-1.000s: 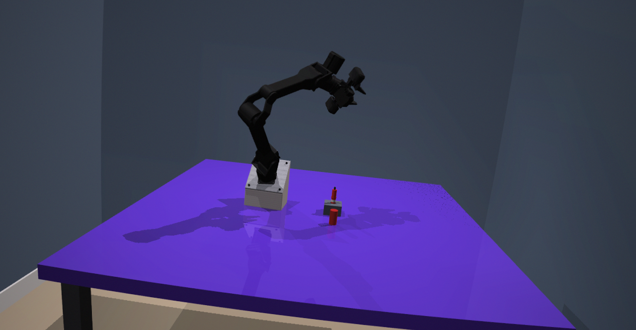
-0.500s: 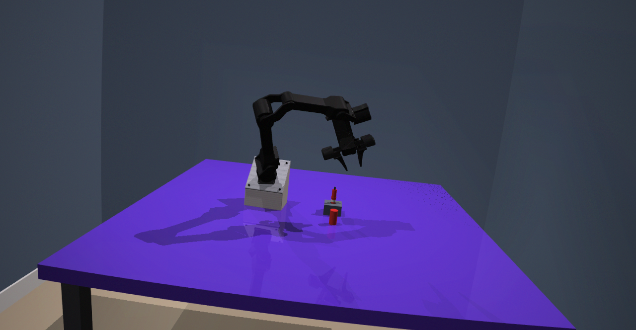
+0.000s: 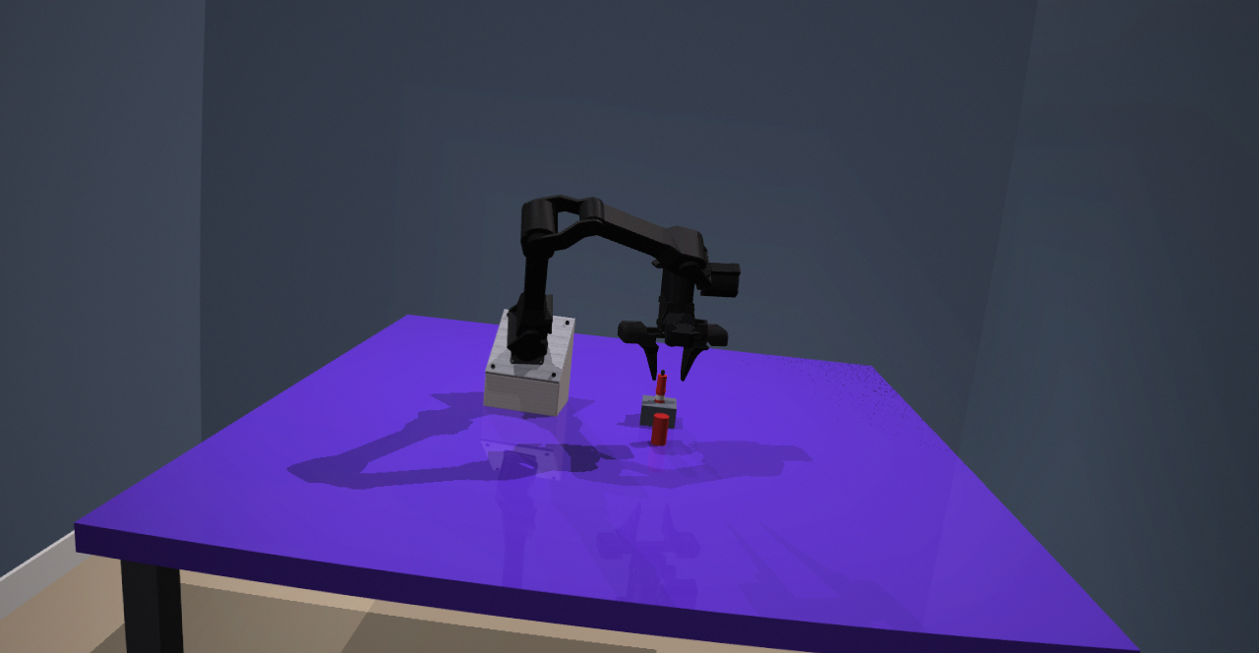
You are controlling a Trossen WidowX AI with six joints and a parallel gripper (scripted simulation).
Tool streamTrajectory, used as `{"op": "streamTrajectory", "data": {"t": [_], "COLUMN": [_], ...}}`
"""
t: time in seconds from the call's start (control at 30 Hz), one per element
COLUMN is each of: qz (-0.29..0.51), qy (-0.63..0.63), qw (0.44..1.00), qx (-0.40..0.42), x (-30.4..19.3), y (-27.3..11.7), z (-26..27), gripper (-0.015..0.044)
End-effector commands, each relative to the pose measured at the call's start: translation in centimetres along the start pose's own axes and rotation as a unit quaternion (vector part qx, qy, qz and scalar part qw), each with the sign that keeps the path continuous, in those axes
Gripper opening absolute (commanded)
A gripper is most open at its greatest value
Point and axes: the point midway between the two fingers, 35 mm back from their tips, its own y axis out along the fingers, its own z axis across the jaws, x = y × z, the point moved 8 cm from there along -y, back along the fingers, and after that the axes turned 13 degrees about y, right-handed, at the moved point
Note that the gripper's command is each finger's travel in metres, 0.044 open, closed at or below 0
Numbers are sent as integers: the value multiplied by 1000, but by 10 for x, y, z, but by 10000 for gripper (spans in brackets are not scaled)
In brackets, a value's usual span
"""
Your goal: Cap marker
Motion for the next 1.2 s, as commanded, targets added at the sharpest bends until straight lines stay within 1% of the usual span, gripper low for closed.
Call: {"op": "streamTrajectory", "data": {"t": [0.0,0.07,0.23,0.33,0.53,1.17], "qz": [-4,-5,-5,-5,-5,-5], "qy": [-5,-5,-5,-5,-5,-5], "qw": [1000,1000,1000,1000,1000,1000], "qx": [-6,-6,-6,-6,-6,-6], "x": [1,1,1,0,0,0], "y": [25,36,37,50,53,84], "z": [-1,-2,-2,-3,-3,-3], "gripper": [241,241,241,241,241,241]}}
